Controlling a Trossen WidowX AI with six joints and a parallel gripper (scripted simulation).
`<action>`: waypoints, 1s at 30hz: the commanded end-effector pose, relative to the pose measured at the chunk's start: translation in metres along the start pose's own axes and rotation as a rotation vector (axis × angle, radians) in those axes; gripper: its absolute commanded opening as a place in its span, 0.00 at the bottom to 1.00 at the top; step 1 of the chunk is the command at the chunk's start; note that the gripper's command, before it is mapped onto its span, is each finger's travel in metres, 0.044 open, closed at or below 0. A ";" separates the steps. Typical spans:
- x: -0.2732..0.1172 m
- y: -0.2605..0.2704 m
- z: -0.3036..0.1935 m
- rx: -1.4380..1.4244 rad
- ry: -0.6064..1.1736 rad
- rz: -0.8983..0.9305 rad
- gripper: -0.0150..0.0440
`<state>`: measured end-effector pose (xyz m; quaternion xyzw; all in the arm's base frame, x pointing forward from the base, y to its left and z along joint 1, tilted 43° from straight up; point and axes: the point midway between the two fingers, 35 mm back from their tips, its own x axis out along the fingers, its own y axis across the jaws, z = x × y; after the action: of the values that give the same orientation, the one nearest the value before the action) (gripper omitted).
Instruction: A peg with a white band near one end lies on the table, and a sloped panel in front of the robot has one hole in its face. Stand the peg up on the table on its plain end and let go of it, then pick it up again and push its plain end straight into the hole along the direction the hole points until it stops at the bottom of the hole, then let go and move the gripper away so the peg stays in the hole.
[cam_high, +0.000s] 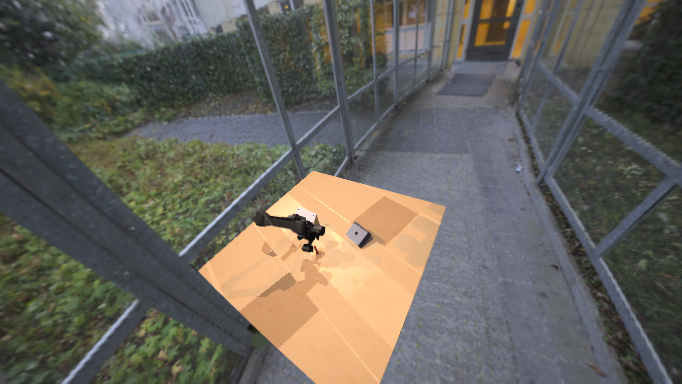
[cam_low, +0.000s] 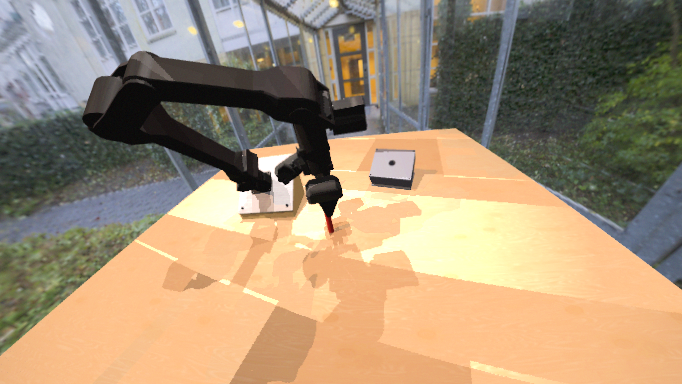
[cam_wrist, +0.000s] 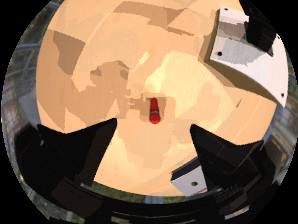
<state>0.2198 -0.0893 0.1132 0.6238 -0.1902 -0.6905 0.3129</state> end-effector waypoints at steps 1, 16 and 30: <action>0.008 -0.001 0.002 -0.009 -0.008 0.004 1.00; 0.032 0.000 0.002 -0.009 -0.007 0.006 1.00; 0.049 0.000 0.004 -0.008 -0.009 0.010 1.00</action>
<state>0.2167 -0.1213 0.0810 0.6237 -0.1932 -0.6891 0.3143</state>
